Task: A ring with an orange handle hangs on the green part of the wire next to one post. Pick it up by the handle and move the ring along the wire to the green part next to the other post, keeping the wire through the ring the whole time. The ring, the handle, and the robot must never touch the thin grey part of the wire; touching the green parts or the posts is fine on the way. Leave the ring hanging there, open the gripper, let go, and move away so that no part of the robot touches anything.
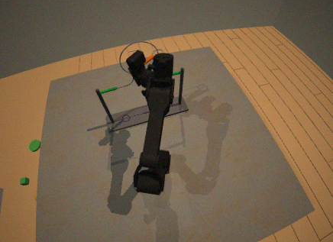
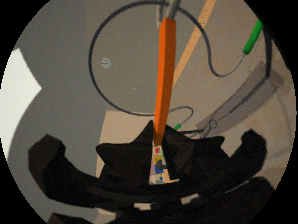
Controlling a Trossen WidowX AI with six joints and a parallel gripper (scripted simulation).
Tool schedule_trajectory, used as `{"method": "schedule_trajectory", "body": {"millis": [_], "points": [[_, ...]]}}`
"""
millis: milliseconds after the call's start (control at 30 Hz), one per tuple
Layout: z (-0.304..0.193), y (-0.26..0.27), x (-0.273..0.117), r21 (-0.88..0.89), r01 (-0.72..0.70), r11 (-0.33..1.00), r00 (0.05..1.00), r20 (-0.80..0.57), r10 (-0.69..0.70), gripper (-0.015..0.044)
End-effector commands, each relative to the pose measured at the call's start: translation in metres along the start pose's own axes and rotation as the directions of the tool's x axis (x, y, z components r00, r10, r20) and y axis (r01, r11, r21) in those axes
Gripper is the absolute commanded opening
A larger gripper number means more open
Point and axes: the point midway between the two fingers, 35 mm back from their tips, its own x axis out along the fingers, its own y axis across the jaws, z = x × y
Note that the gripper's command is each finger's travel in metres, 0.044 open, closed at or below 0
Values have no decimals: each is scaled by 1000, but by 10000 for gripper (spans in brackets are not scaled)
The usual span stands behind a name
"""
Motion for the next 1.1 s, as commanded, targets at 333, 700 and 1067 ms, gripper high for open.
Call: {"method": "schedule_trajectory", "body": {"millis": [333,700,1067], "points": [[0,-4,0,-149,101,984,995,19,-99,-150],[1,-8,0,-261,182,948,983,47,-176,-150],[2,-13,0,-367,260,893,966,84,-246,-150]]}}
